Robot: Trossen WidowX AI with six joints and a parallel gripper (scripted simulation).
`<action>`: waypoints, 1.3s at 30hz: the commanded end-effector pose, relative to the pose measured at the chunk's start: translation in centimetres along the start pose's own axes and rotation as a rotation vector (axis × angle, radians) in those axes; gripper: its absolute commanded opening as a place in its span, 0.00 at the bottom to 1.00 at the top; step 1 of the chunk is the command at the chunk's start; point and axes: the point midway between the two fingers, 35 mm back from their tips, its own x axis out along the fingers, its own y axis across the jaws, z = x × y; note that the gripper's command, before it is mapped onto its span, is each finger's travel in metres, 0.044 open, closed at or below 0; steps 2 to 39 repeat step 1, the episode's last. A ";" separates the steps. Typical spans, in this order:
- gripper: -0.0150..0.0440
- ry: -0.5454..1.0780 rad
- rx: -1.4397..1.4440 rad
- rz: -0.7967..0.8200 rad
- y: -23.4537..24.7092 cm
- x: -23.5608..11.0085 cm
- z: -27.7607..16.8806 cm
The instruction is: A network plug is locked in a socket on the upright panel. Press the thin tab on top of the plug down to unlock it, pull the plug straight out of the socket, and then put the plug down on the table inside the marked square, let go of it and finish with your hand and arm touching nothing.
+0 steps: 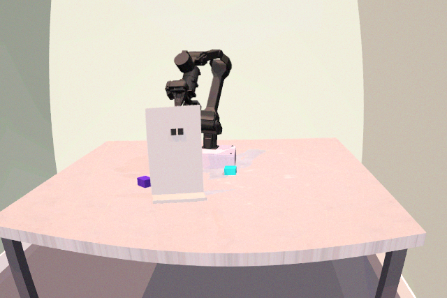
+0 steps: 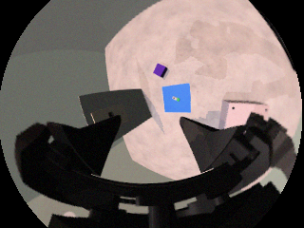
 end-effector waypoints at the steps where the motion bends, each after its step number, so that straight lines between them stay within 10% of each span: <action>1: 1.00 0.004 -0.005 -0.001 0.0 0.0 -0.1; 39: 1.00 0.004 -0.005 -0.001 0.0 0.0 -0.1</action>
